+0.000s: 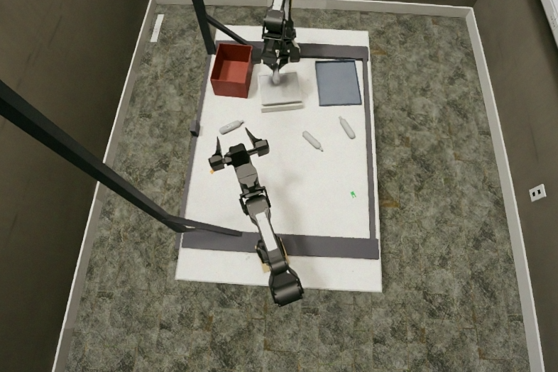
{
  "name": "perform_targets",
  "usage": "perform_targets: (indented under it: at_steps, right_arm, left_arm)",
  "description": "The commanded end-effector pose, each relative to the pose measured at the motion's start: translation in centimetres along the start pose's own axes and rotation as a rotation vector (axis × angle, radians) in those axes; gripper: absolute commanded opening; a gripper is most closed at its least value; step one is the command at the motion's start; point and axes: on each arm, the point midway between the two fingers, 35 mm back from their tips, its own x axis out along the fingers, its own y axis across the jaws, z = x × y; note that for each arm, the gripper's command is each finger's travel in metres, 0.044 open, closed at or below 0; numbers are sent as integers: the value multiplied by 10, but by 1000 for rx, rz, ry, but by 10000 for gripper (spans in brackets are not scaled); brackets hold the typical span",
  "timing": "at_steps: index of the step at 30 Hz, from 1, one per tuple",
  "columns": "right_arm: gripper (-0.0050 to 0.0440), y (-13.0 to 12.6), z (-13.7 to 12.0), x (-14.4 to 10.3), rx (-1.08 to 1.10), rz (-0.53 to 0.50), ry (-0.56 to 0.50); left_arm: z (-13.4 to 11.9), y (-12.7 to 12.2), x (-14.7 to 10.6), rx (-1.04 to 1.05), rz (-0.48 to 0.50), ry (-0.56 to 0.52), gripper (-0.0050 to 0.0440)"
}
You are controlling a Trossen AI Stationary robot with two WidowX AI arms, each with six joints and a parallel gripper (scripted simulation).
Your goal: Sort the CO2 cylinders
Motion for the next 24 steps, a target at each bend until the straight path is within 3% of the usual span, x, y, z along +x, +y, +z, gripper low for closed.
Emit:
perform_targets:
  at_steps: [1,4,8,14,19,24]
  right_arm:
    - [440,-4,24,17,-3,-12,10]
    - [440,-6,28,23,-4,-14,26]
    - [440,-13,42,54,-4,-29,98]
    - [440,-24,30,94,-1,-51,240]
    - [440,-34,17,124,5,-67,343]
    - [440,-40,21,141,8,-76,377]
  left_arm:
    - [-1,30,-12,4,20,54,-50]
    - [2,40,-13,5,24,57,-50]
    - [18,80,-16,6,42,64,-50]
    - [45,118,-18,7,56,63,-50]
    - [64,136,-14,6,51,45,-50]
    - [74,141,-9,5,33,30,-50]
